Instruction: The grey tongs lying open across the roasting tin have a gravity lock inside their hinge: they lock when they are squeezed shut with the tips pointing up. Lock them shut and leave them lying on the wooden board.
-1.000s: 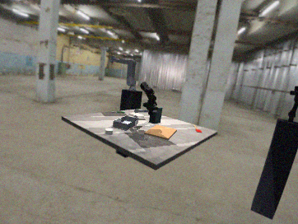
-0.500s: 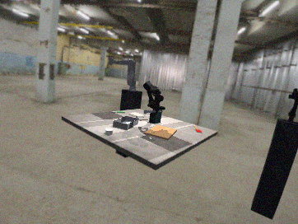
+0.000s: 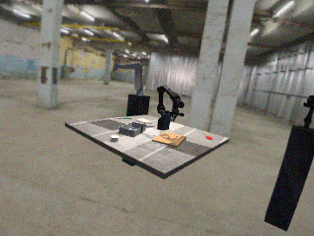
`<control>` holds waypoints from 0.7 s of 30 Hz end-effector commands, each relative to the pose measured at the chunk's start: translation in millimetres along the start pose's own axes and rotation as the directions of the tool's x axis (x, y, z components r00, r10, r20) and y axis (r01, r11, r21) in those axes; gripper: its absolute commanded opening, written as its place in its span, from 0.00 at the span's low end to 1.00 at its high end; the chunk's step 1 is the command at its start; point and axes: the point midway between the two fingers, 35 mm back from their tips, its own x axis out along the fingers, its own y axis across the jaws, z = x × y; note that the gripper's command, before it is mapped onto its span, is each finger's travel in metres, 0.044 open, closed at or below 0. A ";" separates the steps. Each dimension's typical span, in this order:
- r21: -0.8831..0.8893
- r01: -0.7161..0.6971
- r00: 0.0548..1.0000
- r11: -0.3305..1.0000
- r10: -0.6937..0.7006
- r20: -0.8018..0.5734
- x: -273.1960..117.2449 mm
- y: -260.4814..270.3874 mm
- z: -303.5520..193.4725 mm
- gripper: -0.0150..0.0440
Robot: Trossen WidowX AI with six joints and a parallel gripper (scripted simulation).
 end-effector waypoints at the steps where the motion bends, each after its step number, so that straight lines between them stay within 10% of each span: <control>1: -0.107 0.003 1.000 0.994 -0.004 -0.008 4.2 17.9 -17.0 0.00; 21: -0.144 0.003 0.978 0.990 0.028 0.208 24.9 39.7 -11.6 0.00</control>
